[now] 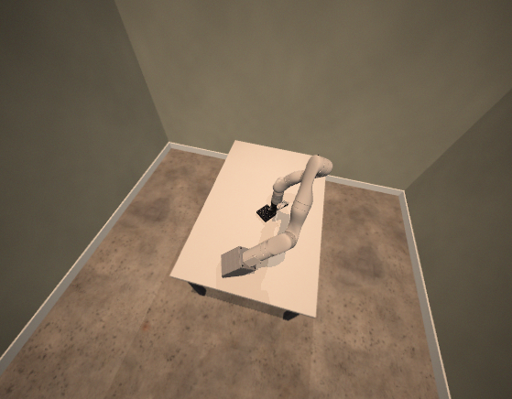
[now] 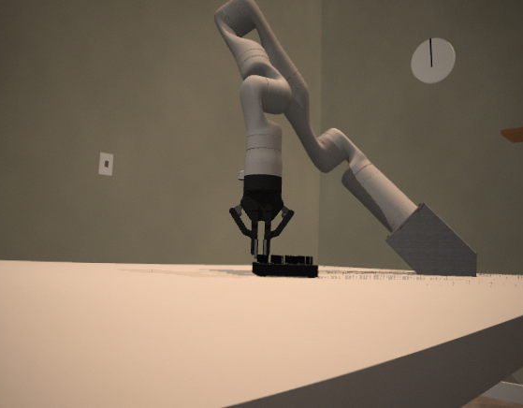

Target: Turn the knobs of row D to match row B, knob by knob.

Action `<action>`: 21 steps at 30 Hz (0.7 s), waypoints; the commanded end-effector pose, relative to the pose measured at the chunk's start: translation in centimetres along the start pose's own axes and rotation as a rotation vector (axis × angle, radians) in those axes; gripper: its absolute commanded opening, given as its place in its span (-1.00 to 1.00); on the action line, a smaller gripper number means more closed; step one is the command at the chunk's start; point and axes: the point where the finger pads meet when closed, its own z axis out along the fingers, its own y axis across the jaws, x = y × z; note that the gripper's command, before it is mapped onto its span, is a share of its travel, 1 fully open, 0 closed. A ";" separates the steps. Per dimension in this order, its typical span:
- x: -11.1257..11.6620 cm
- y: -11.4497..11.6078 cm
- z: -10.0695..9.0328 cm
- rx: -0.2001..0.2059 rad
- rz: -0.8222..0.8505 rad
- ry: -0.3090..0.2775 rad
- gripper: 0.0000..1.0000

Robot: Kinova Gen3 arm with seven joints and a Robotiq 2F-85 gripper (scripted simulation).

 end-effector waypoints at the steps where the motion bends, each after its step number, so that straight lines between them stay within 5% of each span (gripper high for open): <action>1: 0.0 0.0 0.0 0.001 0.009 -0.001 -0.83; 21: 0.0 0.0 0.0 0.001 0.161 -0.001 -0.83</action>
